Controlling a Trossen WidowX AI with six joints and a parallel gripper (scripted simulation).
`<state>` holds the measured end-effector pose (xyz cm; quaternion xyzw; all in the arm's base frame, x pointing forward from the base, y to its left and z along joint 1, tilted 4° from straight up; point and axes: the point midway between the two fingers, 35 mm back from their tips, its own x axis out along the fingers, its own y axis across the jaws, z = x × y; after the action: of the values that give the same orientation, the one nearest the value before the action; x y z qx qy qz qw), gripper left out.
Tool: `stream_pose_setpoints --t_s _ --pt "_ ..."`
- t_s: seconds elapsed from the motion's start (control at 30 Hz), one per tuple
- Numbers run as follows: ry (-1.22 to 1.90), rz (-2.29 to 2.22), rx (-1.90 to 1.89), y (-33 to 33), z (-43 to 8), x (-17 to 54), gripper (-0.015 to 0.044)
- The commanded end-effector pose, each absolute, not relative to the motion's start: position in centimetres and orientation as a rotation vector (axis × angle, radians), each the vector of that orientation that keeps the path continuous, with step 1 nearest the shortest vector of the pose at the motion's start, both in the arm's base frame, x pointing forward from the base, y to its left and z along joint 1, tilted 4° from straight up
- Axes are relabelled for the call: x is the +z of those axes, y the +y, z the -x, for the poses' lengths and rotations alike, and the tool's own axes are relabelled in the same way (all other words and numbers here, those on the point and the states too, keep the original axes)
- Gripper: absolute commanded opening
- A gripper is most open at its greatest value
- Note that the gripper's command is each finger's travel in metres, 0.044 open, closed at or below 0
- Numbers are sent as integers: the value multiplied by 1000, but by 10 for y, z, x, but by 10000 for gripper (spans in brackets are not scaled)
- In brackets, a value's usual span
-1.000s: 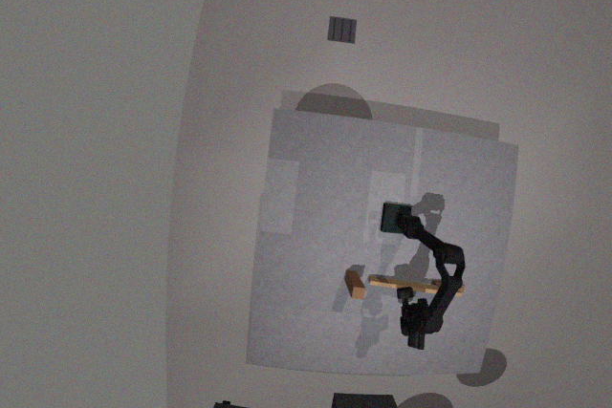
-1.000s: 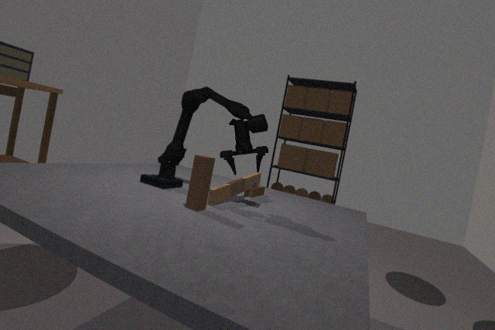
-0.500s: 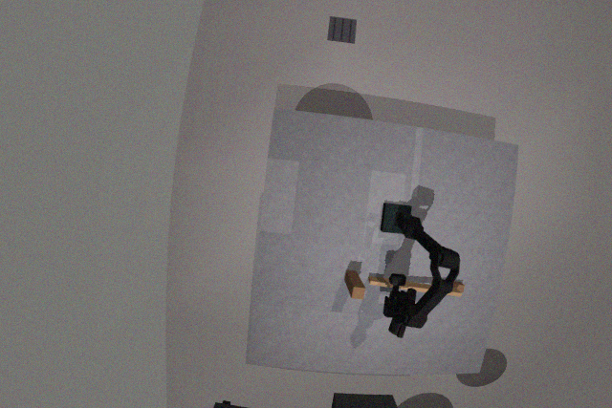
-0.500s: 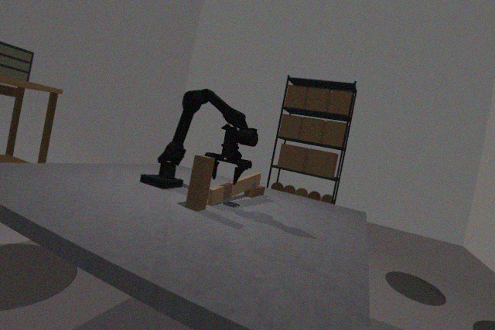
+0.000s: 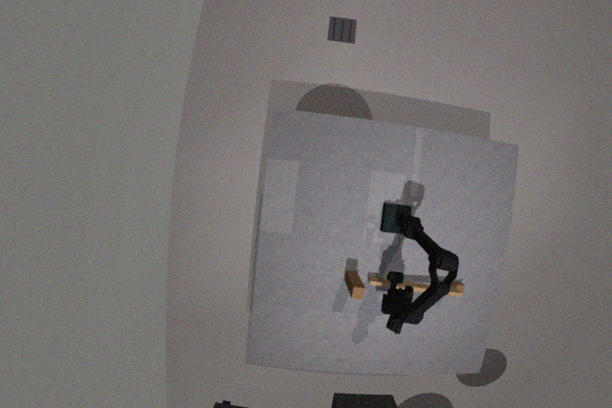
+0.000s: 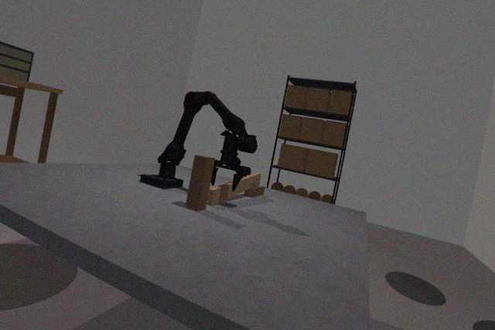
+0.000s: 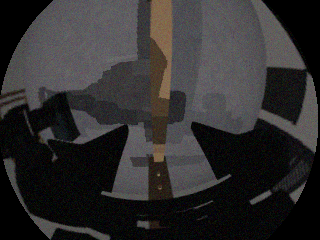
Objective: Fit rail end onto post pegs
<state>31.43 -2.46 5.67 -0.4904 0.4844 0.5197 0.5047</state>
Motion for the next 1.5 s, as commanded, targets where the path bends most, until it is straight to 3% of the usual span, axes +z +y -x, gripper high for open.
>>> stream_pose_setpoints --t_s 0.0,0.77,1.23,1.47 --pt "1178 1183 1252 -25 -314 50 440" --pt "1178 1183 1252 -23 -311 17 440" --pt "1178 1183 1252 -23 -311 17 72" --pt "1178 1183 1252 -23 -311 17 26"
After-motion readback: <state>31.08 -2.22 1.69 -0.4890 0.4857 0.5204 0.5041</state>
